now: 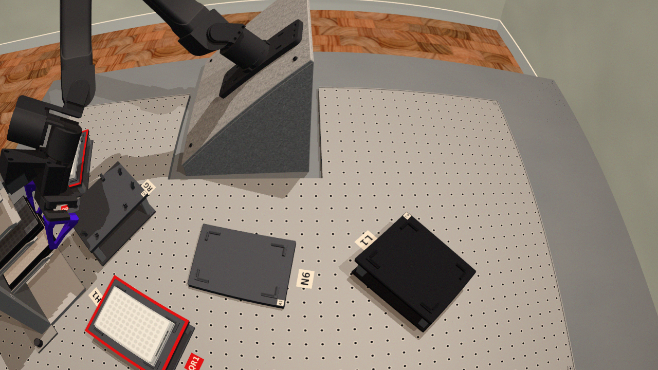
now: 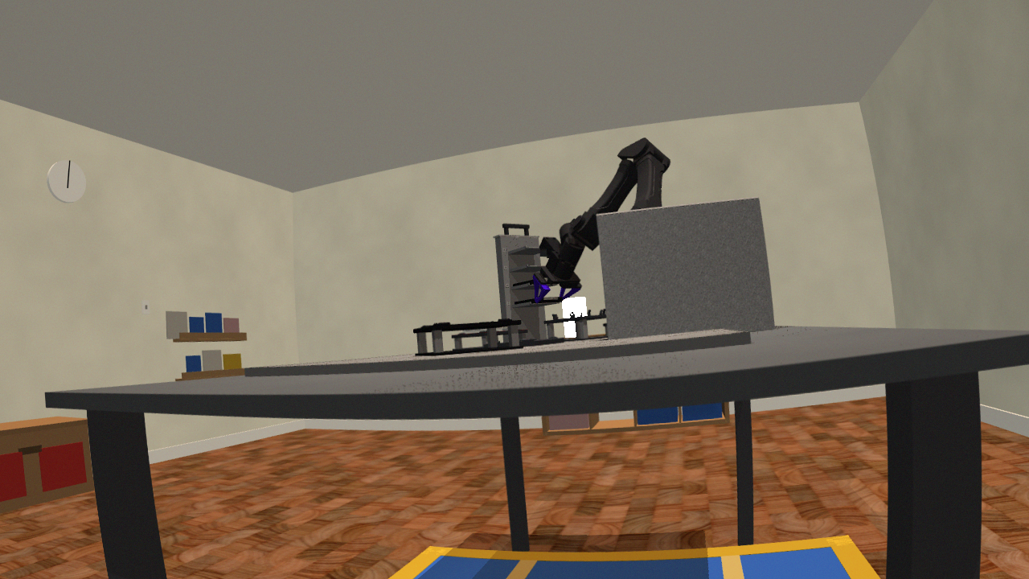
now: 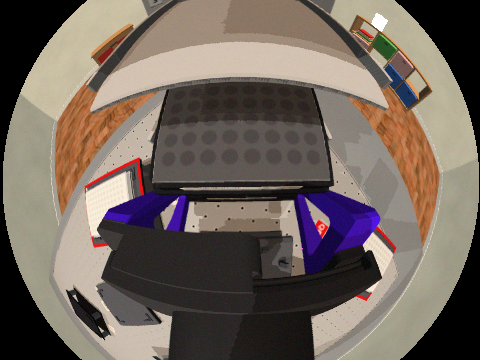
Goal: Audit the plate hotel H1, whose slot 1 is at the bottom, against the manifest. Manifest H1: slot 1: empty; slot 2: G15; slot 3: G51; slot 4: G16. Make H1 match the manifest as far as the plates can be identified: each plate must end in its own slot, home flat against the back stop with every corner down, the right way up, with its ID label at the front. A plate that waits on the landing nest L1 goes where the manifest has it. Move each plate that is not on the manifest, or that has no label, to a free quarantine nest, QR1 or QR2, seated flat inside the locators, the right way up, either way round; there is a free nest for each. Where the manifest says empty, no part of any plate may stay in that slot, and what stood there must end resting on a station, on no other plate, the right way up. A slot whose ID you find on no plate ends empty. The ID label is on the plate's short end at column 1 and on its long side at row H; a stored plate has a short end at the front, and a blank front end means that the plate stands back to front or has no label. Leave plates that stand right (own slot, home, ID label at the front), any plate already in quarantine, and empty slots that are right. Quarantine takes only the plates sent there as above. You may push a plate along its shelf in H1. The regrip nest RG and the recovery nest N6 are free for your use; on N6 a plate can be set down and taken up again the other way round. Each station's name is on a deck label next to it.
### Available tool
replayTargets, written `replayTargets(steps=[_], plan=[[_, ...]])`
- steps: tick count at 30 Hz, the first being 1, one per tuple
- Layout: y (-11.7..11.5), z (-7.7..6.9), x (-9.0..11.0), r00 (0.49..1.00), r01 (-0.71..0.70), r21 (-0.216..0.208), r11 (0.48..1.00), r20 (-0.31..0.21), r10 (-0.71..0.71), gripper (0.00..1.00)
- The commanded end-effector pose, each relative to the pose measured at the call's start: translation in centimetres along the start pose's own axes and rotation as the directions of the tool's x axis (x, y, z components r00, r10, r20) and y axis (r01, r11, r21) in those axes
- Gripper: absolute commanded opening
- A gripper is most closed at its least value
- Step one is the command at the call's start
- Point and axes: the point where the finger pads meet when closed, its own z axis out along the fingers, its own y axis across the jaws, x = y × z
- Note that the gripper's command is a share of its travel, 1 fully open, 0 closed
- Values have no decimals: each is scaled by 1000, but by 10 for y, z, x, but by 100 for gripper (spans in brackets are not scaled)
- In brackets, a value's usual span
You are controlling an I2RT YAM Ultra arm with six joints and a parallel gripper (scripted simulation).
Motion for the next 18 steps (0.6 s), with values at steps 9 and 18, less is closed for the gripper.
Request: replayTargets(steps=[9,18], plan=[[0,-2,-3,1000,-2,-2,1000,6,2,86],[0,-10,5,1000,-2,-2,1000,6,2,86]])
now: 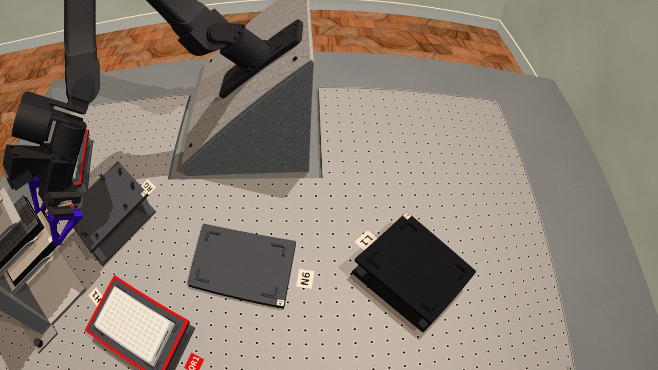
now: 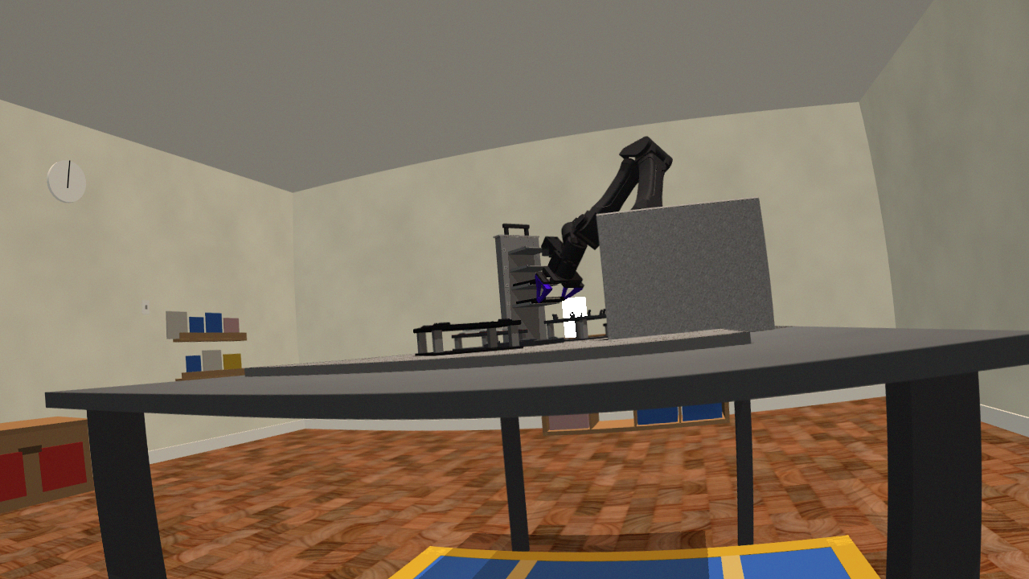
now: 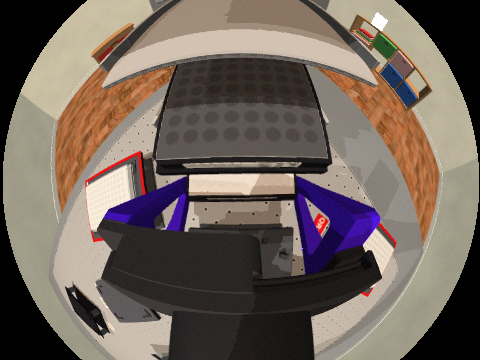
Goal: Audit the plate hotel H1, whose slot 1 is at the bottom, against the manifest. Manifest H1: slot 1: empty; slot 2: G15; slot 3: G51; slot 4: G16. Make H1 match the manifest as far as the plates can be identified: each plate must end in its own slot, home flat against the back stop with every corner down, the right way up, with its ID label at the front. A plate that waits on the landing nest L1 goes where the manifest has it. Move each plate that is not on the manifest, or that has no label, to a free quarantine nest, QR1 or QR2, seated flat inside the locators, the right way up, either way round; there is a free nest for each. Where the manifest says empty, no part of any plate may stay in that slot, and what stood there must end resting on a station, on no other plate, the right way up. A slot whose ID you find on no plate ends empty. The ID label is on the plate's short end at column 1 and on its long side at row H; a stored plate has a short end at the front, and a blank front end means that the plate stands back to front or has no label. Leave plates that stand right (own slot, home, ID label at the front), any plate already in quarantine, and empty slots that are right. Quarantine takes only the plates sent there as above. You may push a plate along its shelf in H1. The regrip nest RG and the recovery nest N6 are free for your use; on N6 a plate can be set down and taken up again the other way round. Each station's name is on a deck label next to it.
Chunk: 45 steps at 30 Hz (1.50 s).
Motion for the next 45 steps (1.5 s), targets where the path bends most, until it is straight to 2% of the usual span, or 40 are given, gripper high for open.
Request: replayTargets(steps=[1,45], plan=[[0,-3,-2,1000,-2,-1,1000,10,2,86],[0,-39,34,1000,-2,-1,1000,8,2,86]])
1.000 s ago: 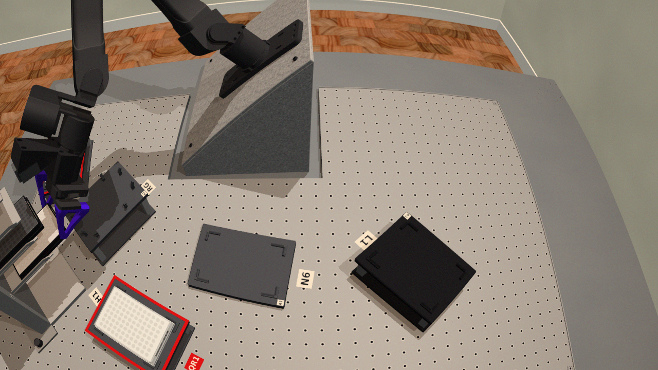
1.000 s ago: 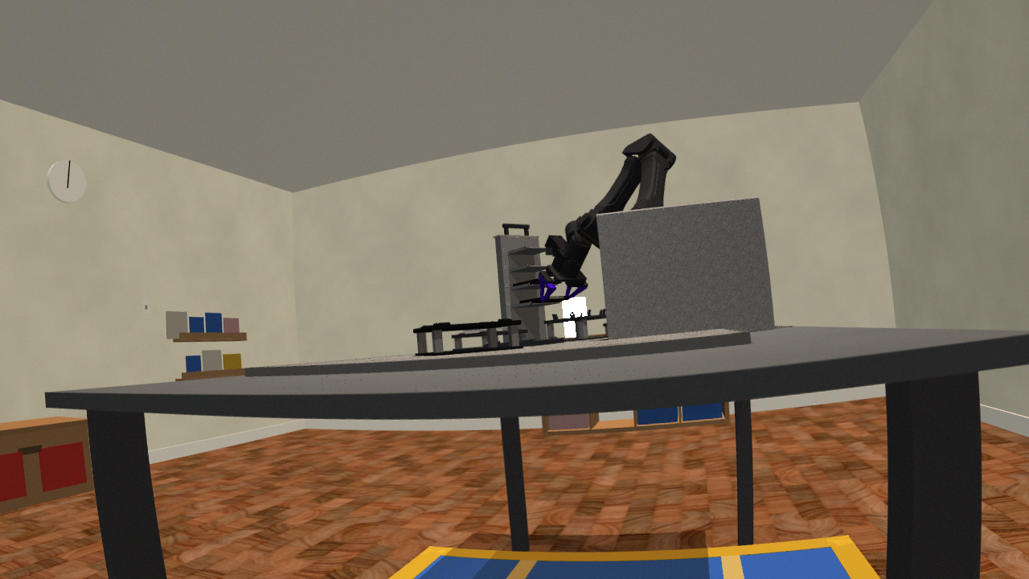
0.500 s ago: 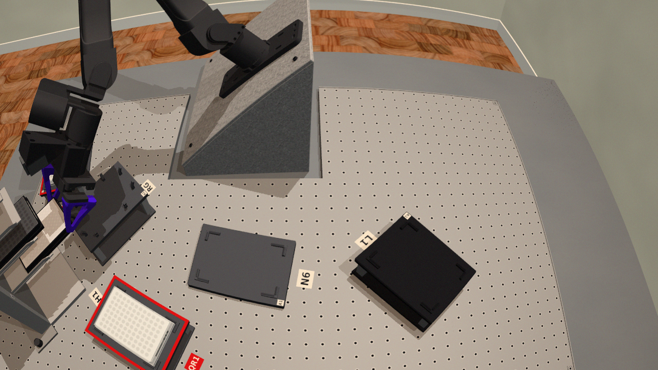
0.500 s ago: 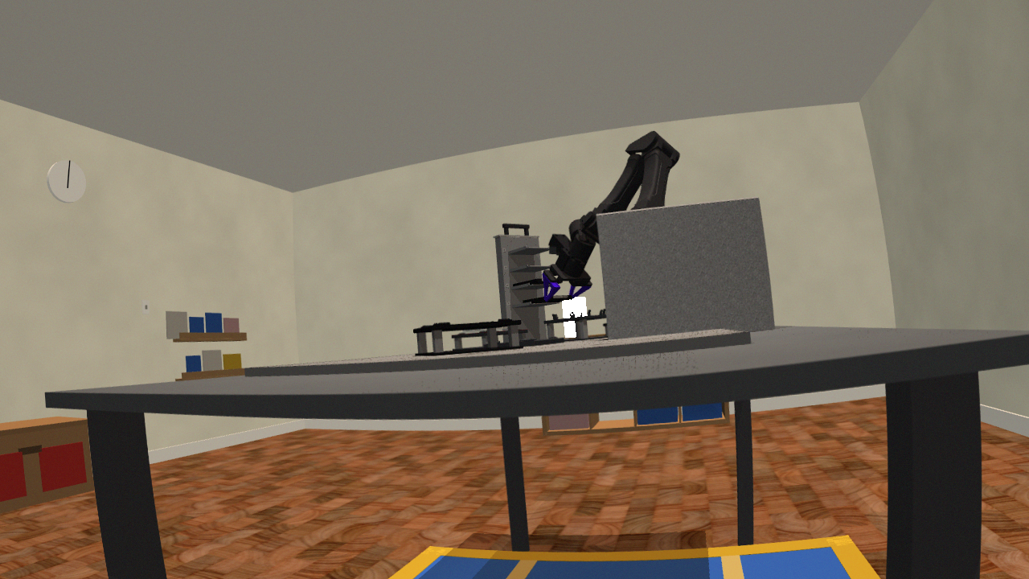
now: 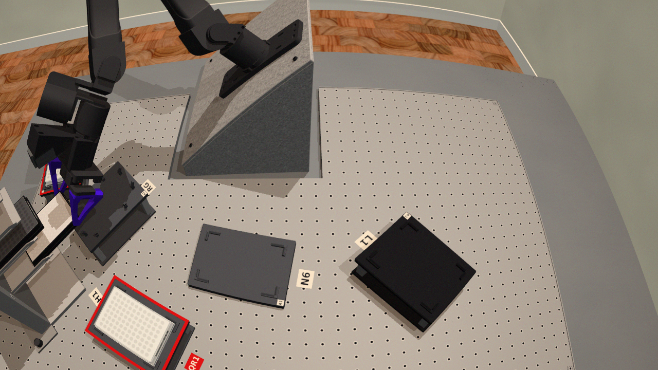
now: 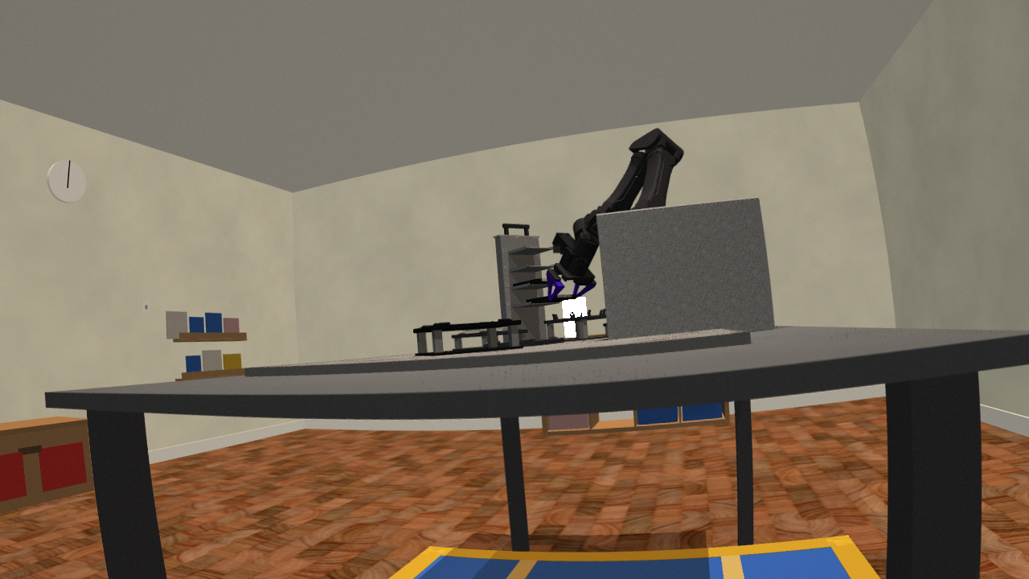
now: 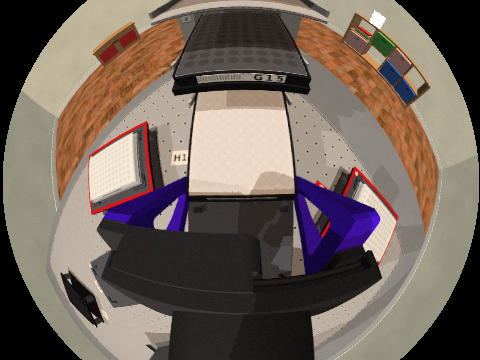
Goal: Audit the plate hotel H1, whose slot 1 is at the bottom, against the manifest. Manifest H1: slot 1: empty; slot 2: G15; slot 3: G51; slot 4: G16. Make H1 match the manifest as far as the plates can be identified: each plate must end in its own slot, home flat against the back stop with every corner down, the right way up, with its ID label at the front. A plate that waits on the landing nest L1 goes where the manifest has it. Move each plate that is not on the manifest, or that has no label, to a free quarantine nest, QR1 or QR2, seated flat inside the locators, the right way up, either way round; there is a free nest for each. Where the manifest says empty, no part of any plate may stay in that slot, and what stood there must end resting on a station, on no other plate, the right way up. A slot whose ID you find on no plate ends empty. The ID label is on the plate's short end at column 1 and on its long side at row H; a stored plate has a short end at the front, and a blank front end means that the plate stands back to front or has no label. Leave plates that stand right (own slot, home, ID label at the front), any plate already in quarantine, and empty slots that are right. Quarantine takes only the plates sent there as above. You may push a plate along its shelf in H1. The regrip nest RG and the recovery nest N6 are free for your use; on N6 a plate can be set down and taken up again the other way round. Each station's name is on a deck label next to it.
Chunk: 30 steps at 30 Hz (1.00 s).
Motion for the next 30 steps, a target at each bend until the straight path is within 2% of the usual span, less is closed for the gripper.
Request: replayTargets(steps=[1,30], plan=[[0,-3,-2,1000,-2,-2,1000,12,2,86],[0,-28,24,1000,-1,-2,1000,11,1,86]])
